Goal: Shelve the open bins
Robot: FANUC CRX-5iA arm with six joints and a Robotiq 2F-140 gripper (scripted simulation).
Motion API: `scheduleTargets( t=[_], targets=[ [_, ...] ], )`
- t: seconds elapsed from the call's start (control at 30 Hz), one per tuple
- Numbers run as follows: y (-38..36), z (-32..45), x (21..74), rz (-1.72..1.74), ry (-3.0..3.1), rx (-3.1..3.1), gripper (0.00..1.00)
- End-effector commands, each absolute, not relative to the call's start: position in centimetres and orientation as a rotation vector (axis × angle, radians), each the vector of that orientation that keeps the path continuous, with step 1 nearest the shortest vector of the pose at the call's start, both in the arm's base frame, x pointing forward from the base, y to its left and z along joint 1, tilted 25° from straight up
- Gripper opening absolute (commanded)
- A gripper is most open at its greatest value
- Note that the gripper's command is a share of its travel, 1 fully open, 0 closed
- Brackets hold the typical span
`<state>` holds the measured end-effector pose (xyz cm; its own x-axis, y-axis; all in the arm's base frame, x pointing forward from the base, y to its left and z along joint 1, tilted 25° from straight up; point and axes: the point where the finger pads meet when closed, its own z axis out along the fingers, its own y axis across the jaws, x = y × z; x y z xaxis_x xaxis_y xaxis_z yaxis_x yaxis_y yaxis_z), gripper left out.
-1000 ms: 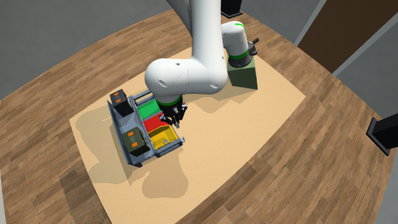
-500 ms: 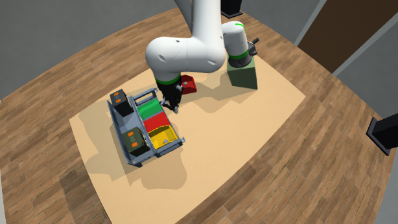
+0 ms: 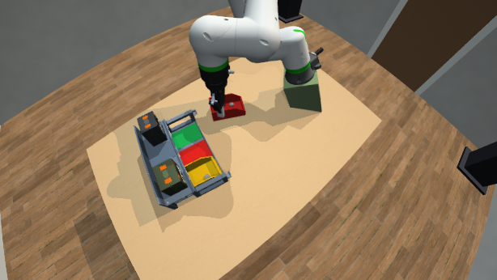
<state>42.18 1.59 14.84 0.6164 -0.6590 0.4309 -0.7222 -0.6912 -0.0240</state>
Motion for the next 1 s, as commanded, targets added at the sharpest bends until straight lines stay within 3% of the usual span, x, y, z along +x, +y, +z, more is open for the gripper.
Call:
scheduleTargets(
  t=[0.0, 0.2, 0.6, 0.63, 0.97],
  targets=[
    [-0.6, 15.4, 39.7, 0.585, -0.921, 2.761, 0.0],
    [-3.4, 15.3, 36.8, 0.547, -0.622, 2.811, 0.0],
    [-4.4, 15.2, 35.8, 0.532, -0.514, 2.822, 0.0],
    [-4.4, 15.2, 35.8, 0.532, -0.514, 2.822, 0.15],
    [-4.4, 15.2, 35.8, 0.531, -0.514, 2.822, 0.15]
  ],
)
